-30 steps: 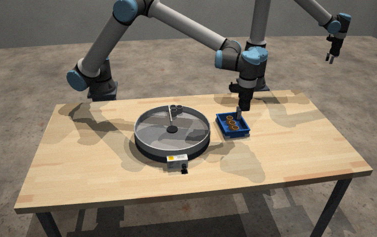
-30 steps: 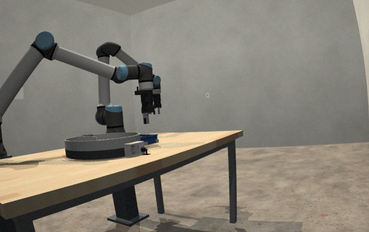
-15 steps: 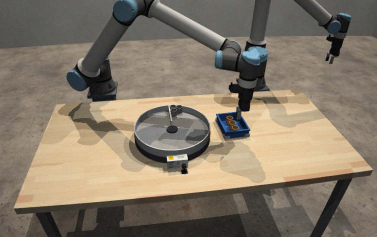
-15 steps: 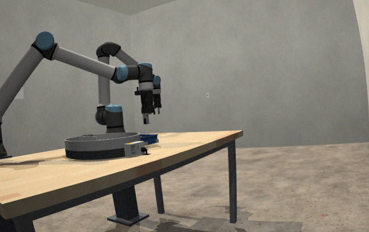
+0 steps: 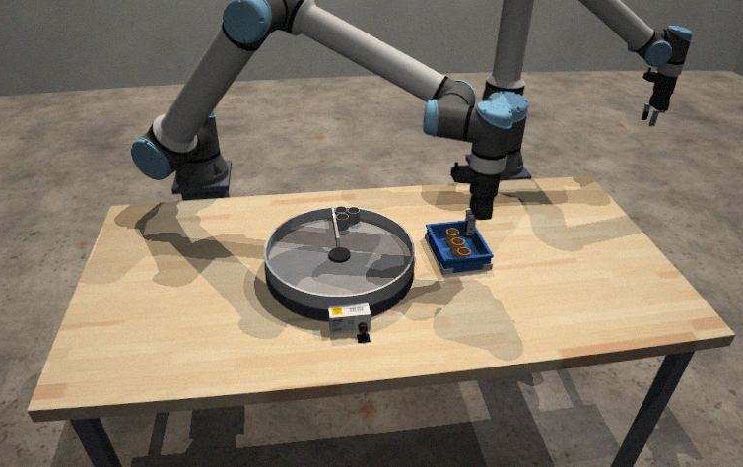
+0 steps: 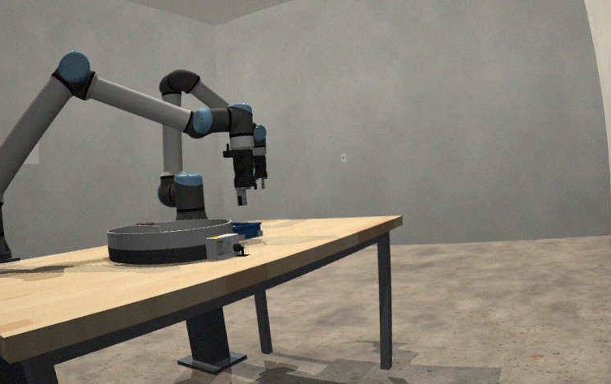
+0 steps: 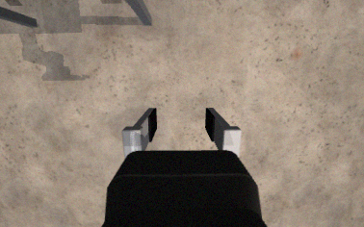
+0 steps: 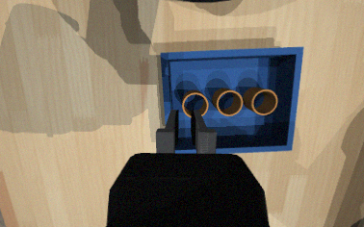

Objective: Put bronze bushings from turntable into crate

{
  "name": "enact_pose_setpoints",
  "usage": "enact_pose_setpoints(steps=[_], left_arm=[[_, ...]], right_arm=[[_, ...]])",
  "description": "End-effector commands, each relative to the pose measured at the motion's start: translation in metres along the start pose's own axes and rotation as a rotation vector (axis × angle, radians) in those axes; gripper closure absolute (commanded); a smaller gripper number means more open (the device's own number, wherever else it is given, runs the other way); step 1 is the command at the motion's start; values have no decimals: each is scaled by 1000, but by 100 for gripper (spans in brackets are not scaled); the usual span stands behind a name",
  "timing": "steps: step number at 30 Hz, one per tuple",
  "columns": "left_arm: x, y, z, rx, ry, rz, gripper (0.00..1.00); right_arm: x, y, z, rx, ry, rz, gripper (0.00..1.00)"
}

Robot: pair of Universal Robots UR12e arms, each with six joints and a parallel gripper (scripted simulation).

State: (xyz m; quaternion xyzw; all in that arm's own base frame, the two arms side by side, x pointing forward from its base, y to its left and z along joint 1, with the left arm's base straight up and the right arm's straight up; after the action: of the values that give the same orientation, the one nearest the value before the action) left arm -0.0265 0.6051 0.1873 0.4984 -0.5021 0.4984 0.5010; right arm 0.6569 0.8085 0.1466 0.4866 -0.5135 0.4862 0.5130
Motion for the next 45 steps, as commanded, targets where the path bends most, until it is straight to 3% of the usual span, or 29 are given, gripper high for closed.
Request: enact_pose_setpoints(steps=[1, 35, 36, 39, 42, 45], left_arm=[[0, 2, 2, 1, 1, -1, 0], [0, 2, 2, 1, 1, -1, 0], [0, 2, 2, 1, 1, -1, 0], [0, 2, 2, 1, 1, -1, 0], [0, 2, 2, 1, 1, -1, 0], [0, 2, 2, 1, 1, -1, 0]], right_arm=[[0, 2, -1, 0, 1, -1, 62], [0, 2, -1, 0, 1, -1, 62], [0, 2, -1, 0, 0, -1, 0], [24, 1, -2, 0, -5, 1, 0], [62, 1, -2, 0, -5, 1, 0], [70, 1, -2, 0, -5, 1, 0]])
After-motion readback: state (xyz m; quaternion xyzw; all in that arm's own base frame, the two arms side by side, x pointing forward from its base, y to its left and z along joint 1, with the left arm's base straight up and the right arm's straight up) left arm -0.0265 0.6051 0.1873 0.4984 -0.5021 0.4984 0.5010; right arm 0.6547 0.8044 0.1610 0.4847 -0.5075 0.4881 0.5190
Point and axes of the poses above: on each arm, the point where the finger pads meet when closed, its own x axis back along the fingers, its own y axis across the jaws, z = x × y, the point moved 1 cm from there along x, back along the fingers, and after that the axes turned 3 degrees about -x, right-handed, at the moved point
